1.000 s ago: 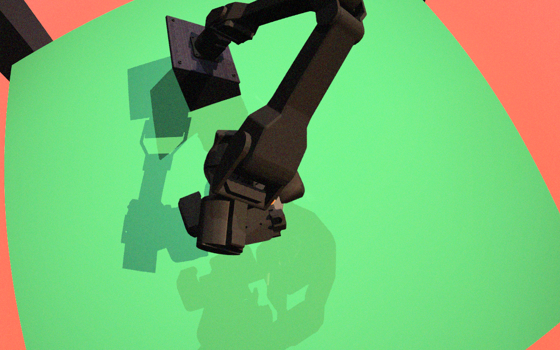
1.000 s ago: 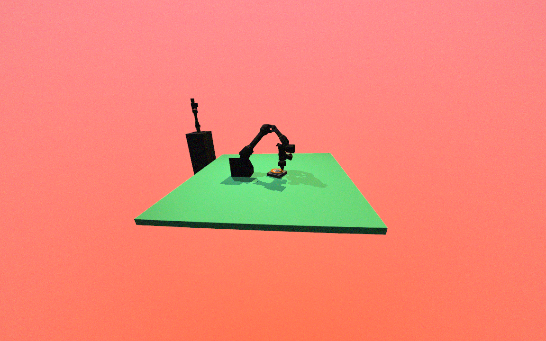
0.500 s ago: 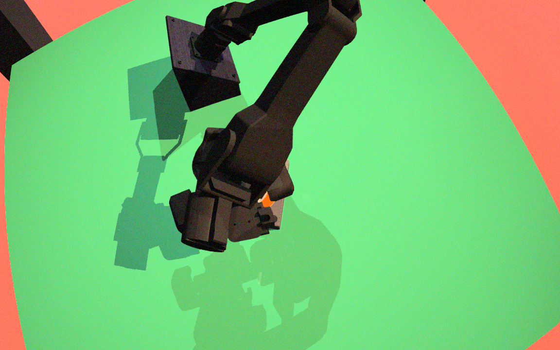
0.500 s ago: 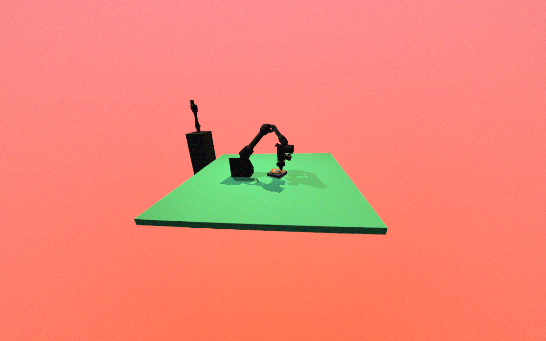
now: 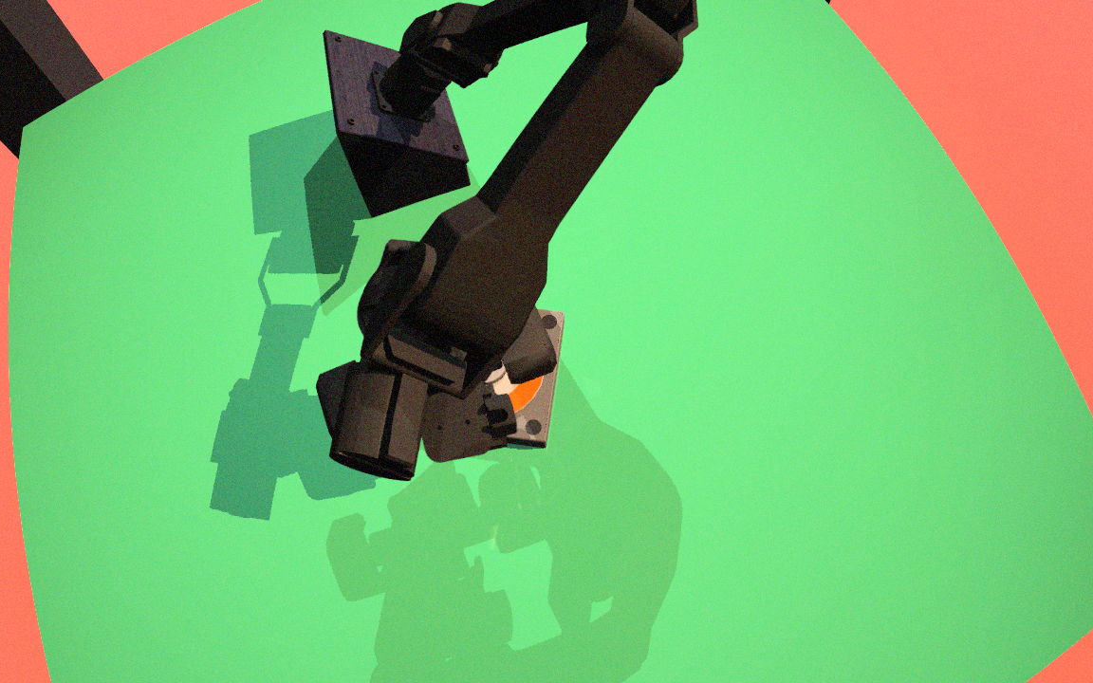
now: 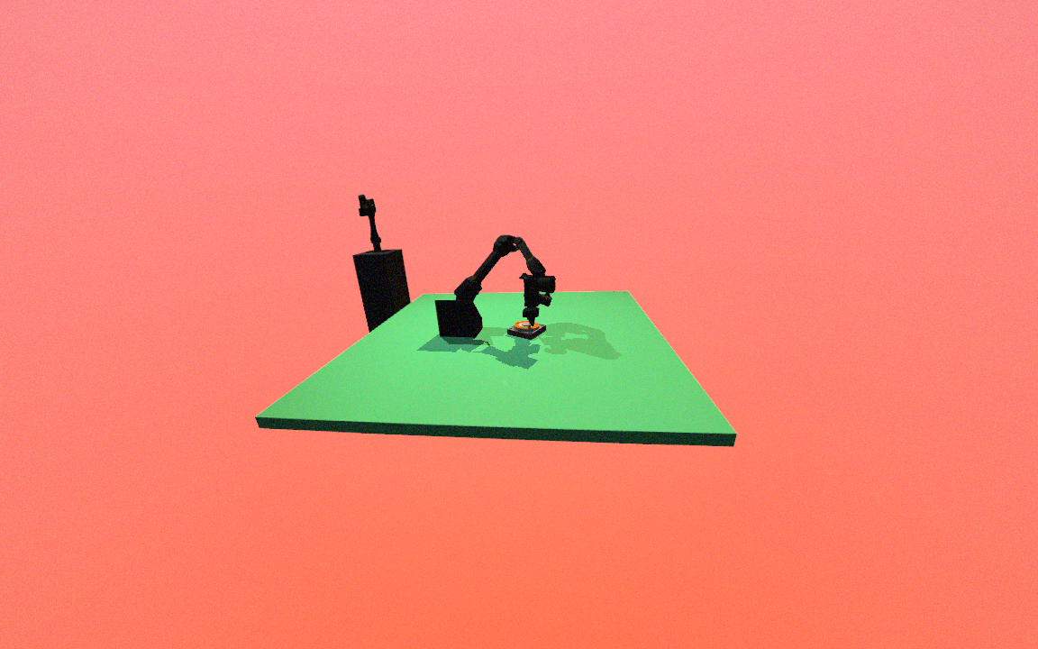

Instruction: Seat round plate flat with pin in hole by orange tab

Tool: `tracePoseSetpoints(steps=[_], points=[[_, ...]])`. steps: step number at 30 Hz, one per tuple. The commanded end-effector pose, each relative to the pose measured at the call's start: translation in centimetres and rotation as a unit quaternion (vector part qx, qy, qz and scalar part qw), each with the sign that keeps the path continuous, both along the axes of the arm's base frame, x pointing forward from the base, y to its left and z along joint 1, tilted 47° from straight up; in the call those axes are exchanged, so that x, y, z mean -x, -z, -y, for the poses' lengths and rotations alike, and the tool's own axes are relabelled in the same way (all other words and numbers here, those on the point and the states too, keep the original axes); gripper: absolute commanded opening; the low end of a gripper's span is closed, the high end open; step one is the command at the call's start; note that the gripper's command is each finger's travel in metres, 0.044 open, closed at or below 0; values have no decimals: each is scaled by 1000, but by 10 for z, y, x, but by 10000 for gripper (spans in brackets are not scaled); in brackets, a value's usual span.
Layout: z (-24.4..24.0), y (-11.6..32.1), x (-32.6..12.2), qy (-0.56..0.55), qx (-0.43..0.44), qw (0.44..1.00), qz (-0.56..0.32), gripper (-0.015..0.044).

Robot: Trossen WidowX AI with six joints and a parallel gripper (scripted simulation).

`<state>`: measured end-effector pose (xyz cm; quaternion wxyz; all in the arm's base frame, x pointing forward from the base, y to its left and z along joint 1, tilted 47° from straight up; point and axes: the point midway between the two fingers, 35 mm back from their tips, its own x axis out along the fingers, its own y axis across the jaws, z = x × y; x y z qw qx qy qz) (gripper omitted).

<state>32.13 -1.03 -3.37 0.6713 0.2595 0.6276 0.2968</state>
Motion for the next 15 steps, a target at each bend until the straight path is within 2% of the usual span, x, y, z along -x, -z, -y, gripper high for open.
tracePoseSetpoints(steps=[1,15], points=[[1,3,8,-2,0,1000,-6,0],[5,7,19,-2,0,1000,-7,0]])
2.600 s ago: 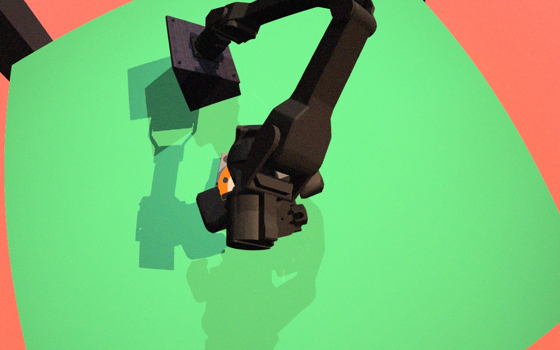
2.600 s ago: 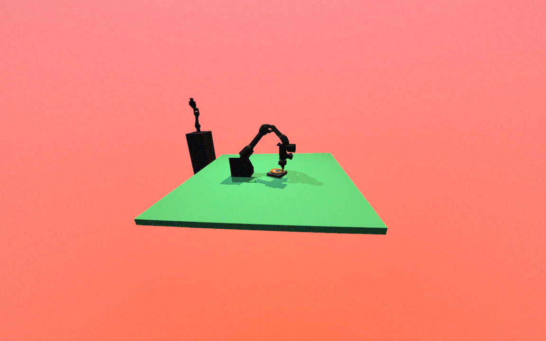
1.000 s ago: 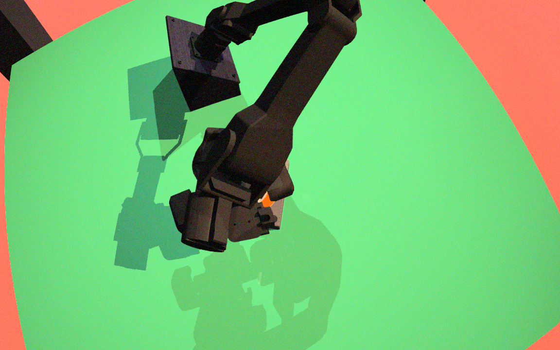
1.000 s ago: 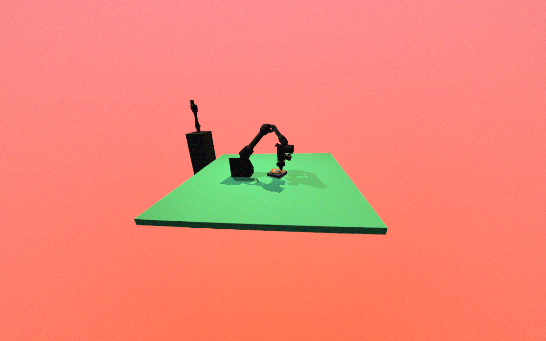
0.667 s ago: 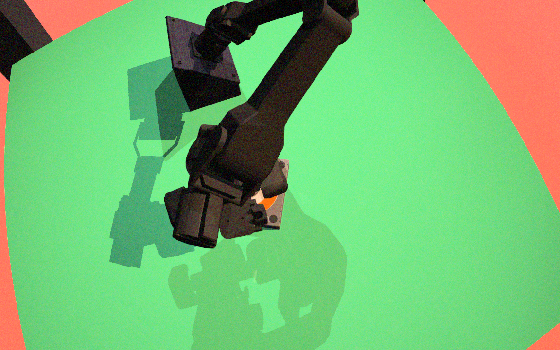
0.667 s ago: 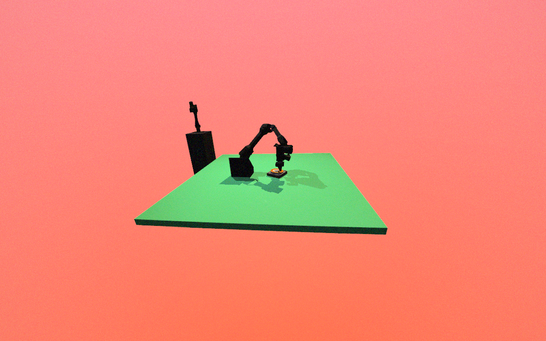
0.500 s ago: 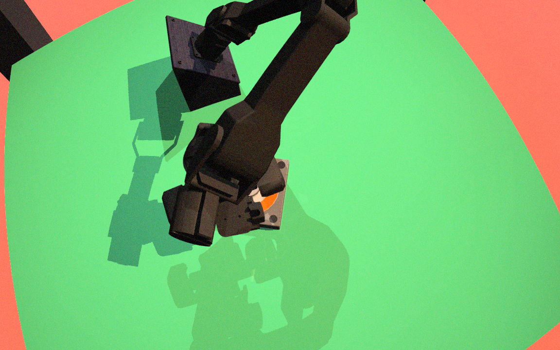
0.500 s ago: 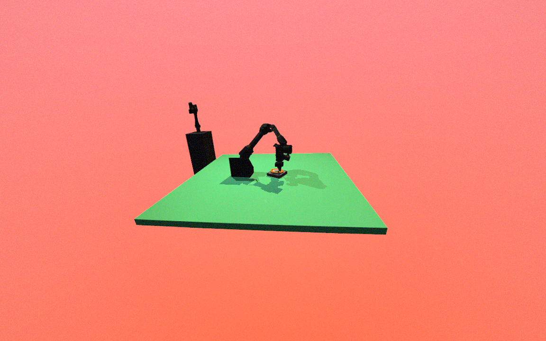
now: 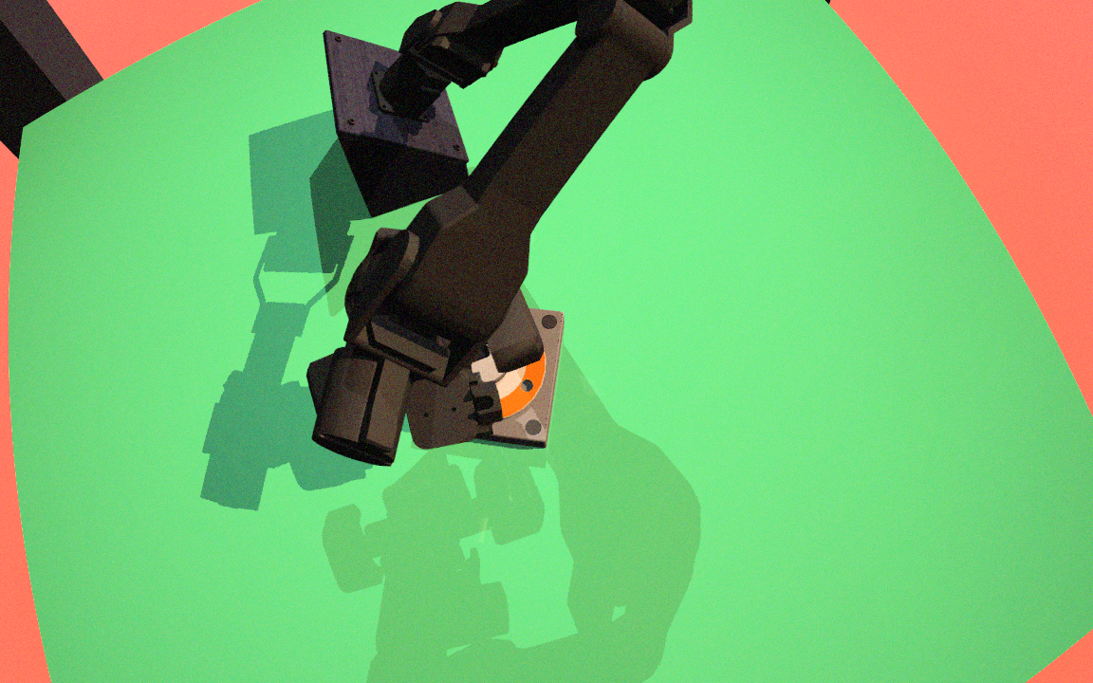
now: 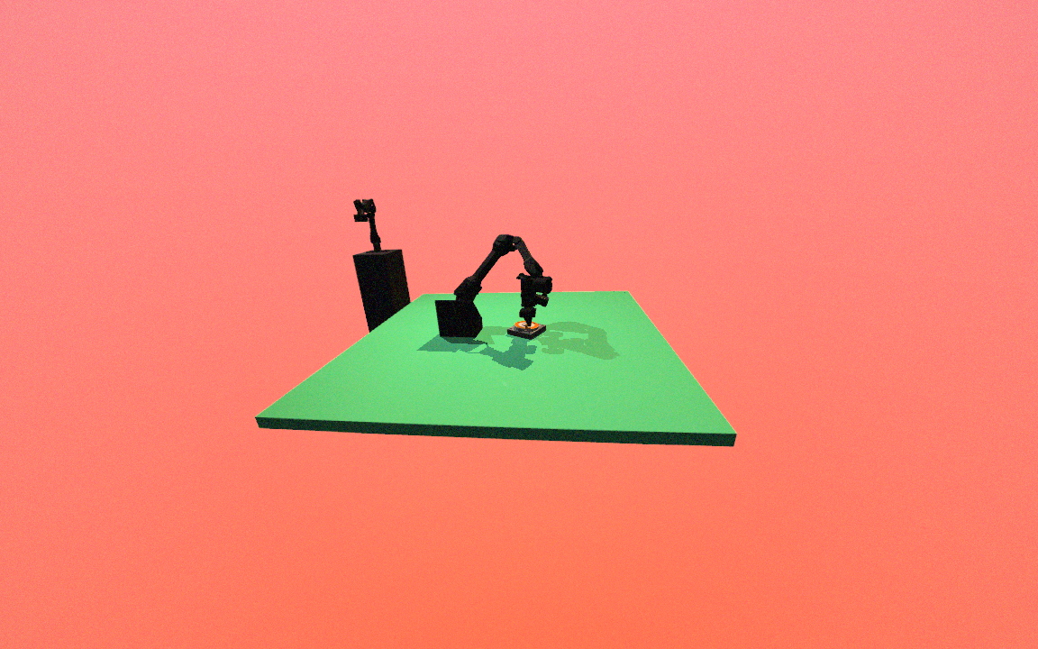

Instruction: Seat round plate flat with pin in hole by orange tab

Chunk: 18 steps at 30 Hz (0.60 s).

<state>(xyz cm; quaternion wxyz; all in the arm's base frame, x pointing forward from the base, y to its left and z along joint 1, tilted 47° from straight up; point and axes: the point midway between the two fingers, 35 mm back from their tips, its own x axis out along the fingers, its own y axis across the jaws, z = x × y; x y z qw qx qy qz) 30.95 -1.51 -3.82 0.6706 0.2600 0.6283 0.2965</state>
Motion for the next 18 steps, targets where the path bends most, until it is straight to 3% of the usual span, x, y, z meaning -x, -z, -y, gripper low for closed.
tracePoseSetpoints(steps=[1,18], points=[[0,2,8,-2,0,1000,-5,0],[2,4,22,-2,1,1000,-6,0]])
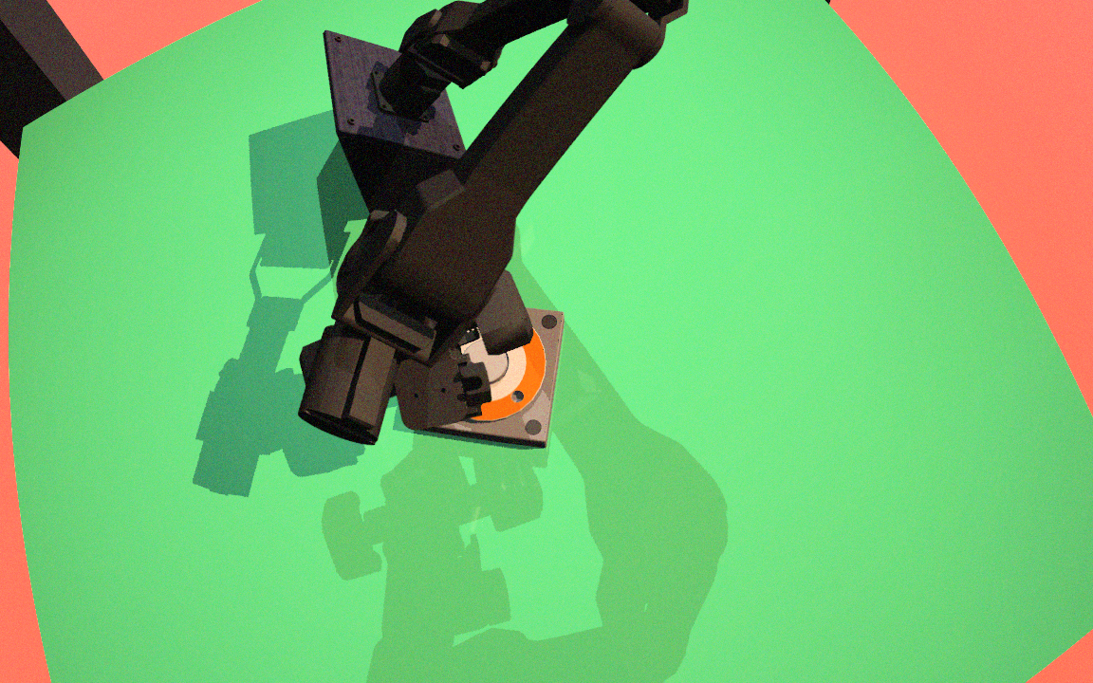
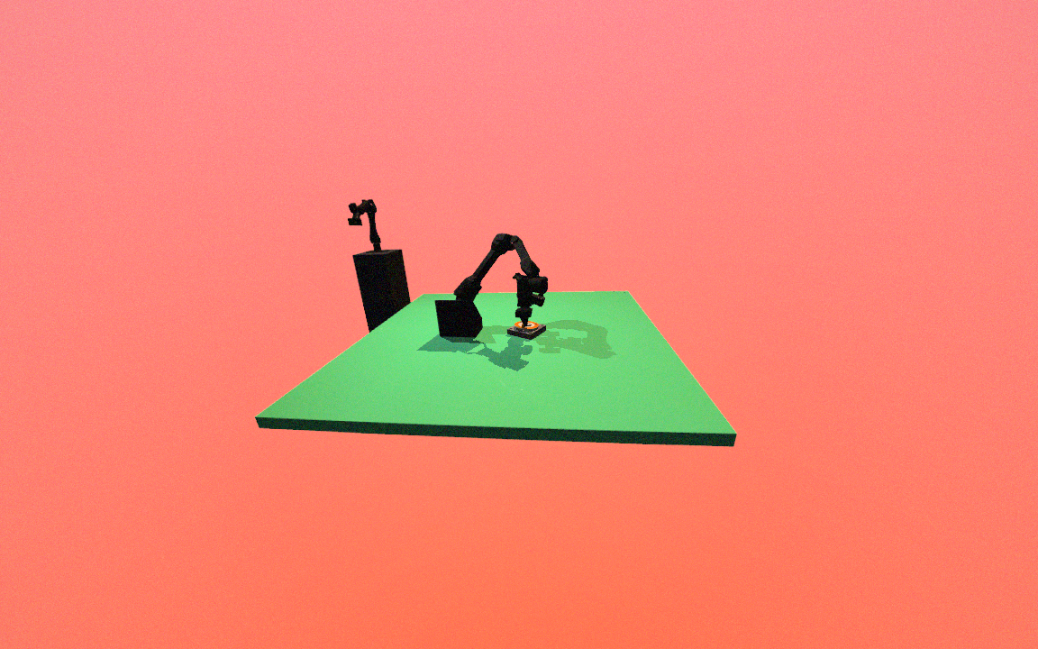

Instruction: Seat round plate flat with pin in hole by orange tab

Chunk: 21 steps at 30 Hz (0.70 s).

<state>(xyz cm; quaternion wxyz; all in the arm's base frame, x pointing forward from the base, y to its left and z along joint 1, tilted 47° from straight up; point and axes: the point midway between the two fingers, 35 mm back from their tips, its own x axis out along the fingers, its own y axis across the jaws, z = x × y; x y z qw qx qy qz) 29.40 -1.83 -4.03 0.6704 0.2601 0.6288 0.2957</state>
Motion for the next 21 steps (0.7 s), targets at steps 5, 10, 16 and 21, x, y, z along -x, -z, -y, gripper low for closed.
tracePoseSetpoints(steps=[5,10,16,21], points=[[-1,1,10,-2,0,1000,-5,0],[-1,1,13,-2,0,1000,-5,0],[-2,1,15,-2,0,1000,-5,0],[15,-14,13,-2,1,1000,-5,0]])
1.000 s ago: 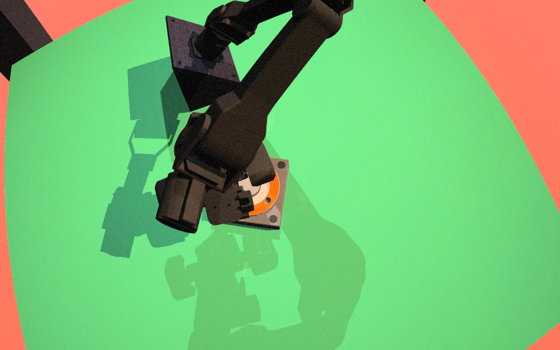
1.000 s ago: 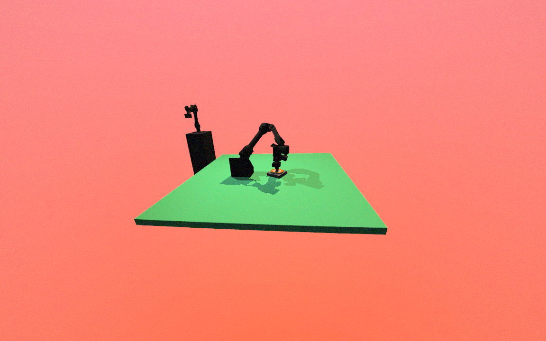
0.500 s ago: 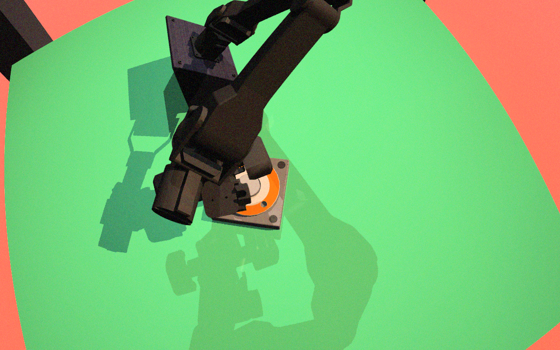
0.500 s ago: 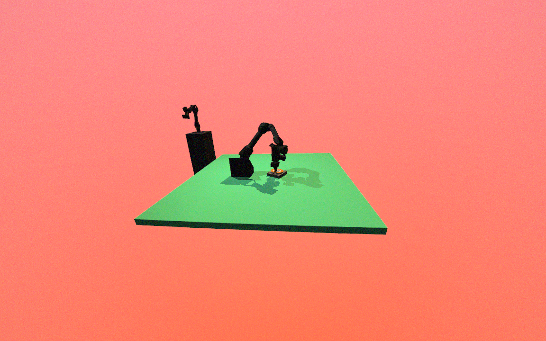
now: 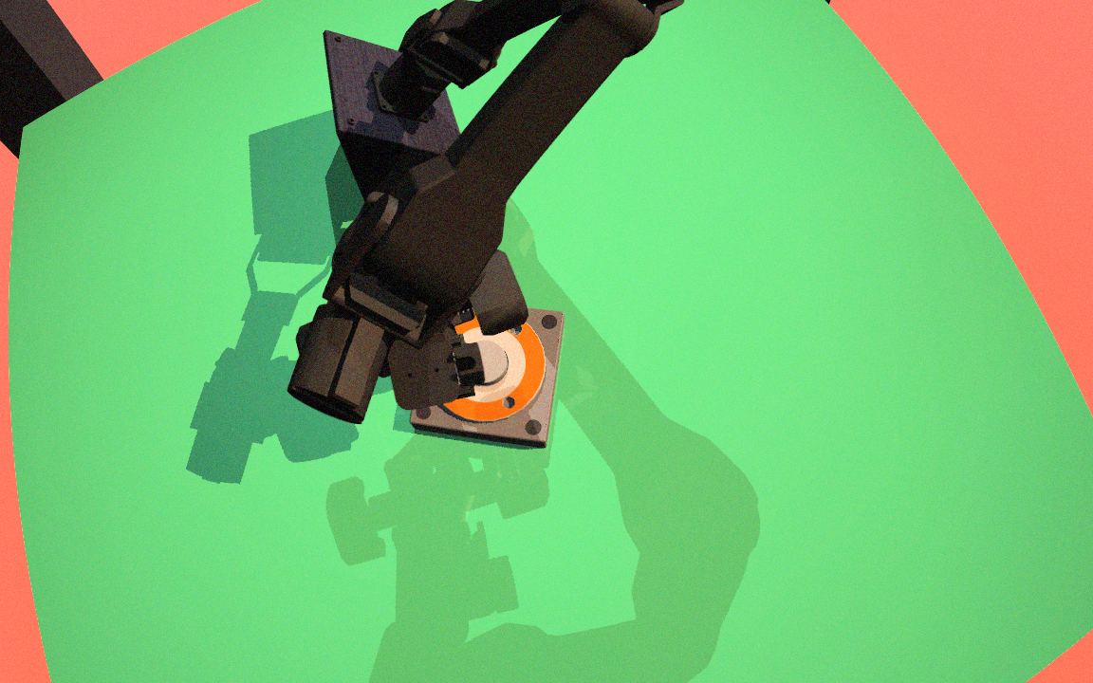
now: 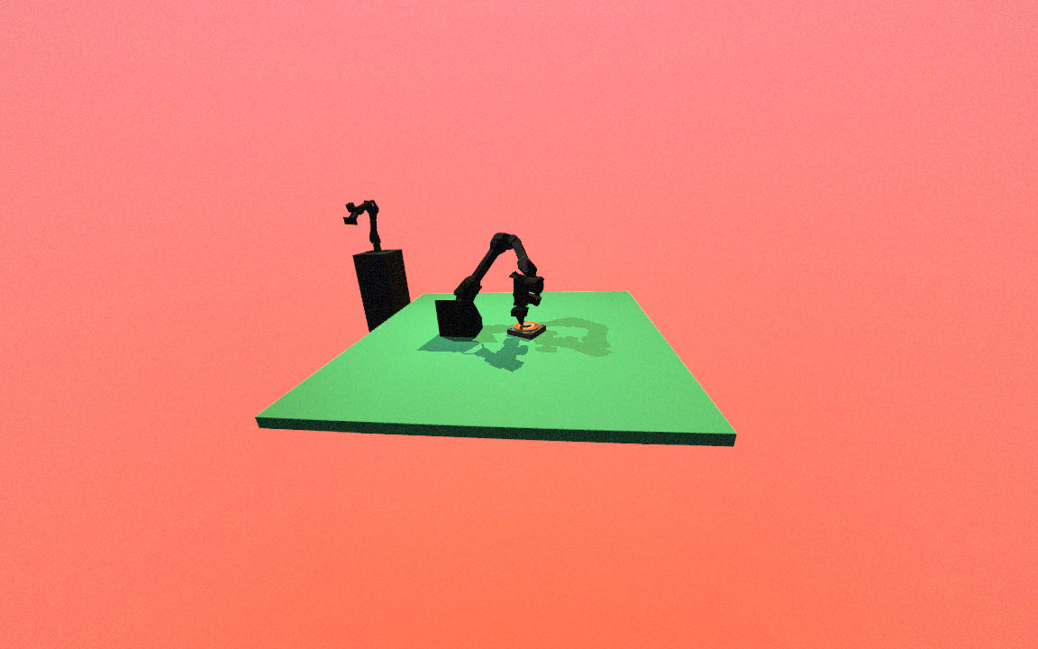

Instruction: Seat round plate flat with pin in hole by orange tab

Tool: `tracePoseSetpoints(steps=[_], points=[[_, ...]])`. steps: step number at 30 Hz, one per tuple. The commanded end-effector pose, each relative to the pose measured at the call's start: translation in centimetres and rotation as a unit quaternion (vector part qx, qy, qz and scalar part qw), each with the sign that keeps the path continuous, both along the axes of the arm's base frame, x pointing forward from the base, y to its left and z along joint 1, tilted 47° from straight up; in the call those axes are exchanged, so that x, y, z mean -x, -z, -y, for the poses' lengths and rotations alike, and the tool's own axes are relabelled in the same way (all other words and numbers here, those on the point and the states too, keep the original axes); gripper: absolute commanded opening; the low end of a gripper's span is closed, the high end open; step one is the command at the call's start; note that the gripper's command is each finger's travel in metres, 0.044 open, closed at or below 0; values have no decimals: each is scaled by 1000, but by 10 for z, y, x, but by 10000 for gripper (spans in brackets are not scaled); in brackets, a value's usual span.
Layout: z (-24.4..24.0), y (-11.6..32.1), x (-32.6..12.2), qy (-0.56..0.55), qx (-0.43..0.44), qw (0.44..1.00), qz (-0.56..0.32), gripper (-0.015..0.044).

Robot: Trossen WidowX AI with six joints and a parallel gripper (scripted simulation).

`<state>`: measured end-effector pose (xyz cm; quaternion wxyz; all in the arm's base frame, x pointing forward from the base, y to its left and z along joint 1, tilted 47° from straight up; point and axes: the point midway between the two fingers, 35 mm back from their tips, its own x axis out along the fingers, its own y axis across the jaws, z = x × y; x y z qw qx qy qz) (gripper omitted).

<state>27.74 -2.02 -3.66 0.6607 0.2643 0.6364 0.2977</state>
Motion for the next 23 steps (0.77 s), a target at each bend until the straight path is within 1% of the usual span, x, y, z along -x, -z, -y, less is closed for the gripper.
tracePoseSetpoints(steps=[1,5,23], points=[[17,-15,-2,1,5,1000,7,0],[26,-24,3,1,5,1000,6,0],[22,-19,3,5,2,1000,4,0]])
